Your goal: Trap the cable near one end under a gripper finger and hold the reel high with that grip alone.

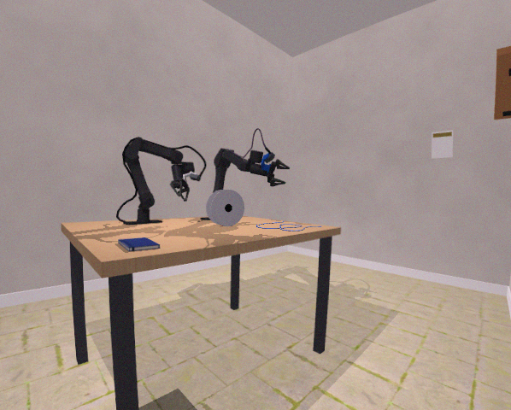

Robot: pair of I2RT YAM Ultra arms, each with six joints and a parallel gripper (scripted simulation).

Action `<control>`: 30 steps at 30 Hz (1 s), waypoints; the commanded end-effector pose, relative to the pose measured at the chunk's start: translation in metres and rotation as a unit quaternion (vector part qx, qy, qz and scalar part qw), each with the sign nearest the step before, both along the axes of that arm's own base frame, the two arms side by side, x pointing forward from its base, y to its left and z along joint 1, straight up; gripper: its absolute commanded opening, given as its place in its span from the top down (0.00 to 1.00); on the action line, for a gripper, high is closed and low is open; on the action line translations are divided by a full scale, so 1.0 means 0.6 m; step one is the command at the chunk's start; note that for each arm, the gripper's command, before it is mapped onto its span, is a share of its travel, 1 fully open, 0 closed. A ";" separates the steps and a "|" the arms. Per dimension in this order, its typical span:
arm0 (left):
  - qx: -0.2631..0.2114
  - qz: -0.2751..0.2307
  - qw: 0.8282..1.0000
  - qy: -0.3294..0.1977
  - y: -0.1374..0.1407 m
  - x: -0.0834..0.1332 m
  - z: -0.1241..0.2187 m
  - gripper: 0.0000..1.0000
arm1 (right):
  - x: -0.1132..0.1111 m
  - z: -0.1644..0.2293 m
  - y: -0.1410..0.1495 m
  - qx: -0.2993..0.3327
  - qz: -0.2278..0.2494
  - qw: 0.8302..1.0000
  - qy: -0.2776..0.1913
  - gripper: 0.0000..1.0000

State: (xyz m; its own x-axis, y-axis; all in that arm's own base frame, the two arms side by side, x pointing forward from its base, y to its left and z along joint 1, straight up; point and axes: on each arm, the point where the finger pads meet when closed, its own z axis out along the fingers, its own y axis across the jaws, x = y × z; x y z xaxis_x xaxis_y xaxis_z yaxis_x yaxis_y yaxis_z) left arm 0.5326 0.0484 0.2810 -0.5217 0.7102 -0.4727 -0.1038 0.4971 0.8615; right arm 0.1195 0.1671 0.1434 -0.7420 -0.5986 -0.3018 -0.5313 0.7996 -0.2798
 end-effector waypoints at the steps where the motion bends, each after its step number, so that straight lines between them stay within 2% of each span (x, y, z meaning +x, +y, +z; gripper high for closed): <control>1: -0.001 0.000 1.000 -0.009 0.000 -0.001 0.012 0.00 | 0.001 0.003 0.002 0.004 0.000 1.000 -0.001 0.00; 17: -0.001 0.000 1.000 -0.009 0.000 -0.001 0.012 0.00 | 0.001 0.003 0.002 0.004 0.000 1.000 -0.001 0.00; 18: 0.004 -0.001 0.999 0.035 0.000 0.000 -0.050 0.00 | -0.004 -0.016 -0.011 -0.021 0.000 1.000 0.008 0.00; 23: -0.003 0.000 1.000 -0.018 0.001 -0.007 0.023 0.00 | 0.002 -0.002 -0.003 -0.005 0.000 1.000 -0.003 0.00; 30: -0.006 -0.002 1.000 -0.026 -0.001 -0.005 0.034 0.00 | 0.002 0.002 0.001 0.000 0.002 1.000 -0.003 0.00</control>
